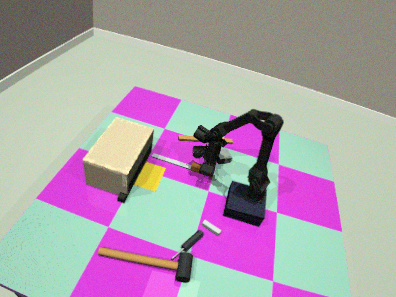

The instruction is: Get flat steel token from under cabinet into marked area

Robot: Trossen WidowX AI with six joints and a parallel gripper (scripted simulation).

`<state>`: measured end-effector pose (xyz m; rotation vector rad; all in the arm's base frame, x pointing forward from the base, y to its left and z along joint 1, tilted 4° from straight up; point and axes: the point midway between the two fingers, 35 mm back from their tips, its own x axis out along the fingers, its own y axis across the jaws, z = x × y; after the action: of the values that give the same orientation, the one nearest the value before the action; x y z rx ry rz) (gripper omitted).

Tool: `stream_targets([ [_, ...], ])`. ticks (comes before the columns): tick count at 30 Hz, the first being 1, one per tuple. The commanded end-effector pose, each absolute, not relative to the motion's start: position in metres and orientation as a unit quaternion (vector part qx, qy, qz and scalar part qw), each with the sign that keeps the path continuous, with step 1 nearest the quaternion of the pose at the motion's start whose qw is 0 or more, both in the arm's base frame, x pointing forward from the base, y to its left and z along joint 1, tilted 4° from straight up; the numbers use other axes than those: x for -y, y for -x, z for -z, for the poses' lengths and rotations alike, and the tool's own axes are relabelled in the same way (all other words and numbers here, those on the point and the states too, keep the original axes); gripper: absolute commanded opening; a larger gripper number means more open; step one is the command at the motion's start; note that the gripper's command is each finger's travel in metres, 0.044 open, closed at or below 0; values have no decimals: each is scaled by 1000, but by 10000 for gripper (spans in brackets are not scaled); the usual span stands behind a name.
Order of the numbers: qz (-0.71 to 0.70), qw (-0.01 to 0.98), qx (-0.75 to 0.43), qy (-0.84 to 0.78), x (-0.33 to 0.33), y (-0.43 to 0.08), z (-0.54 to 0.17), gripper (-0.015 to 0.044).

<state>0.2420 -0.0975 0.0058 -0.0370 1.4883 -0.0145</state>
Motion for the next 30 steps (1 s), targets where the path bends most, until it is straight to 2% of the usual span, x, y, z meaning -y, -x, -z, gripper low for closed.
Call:
stream_targets([
  [1,22,737,-676,2,98,-242,-6,0],
  [30,99,732,-669,-83,98,-242,-6,0],
])
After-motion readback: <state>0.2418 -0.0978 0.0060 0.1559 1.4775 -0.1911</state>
